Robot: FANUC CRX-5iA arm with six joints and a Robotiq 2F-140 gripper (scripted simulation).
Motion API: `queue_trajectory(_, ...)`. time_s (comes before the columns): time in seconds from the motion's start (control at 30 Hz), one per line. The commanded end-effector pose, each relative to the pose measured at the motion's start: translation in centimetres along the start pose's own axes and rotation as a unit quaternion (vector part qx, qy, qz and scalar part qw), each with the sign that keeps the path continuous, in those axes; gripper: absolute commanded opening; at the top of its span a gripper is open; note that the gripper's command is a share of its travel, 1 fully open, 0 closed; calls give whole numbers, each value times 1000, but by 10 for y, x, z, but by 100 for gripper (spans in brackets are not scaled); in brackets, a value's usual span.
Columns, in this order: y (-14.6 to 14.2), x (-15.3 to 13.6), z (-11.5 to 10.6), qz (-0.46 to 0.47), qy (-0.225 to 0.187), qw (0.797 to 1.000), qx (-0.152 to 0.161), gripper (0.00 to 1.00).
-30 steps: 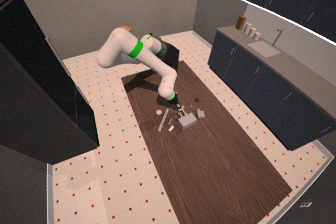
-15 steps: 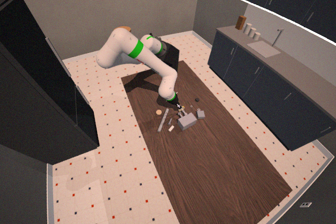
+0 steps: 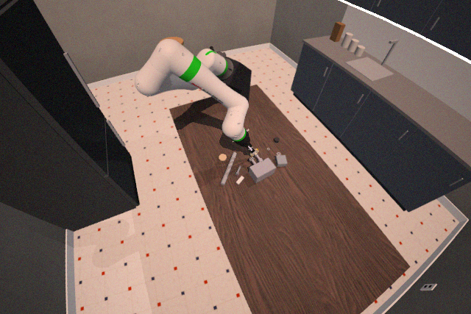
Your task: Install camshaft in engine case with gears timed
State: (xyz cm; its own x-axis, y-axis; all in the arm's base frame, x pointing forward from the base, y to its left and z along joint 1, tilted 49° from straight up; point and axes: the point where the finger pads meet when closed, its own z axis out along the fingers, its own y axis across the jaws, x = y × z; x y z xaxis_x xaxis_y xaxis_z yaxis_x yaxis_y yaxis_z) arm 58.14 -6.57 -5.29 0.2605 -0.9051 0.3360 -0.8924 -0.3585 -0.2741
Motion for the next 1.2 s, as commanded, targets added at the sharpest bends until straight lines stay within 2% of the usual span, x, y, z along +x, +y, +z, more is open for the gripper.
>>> queue_trajectory(0.0, -1, 0, 0, 0, 0, 1000, 1, 14)
queue_trajectory(1.17, -4, 0, 0, 0, 0, 1000, 1, 14)
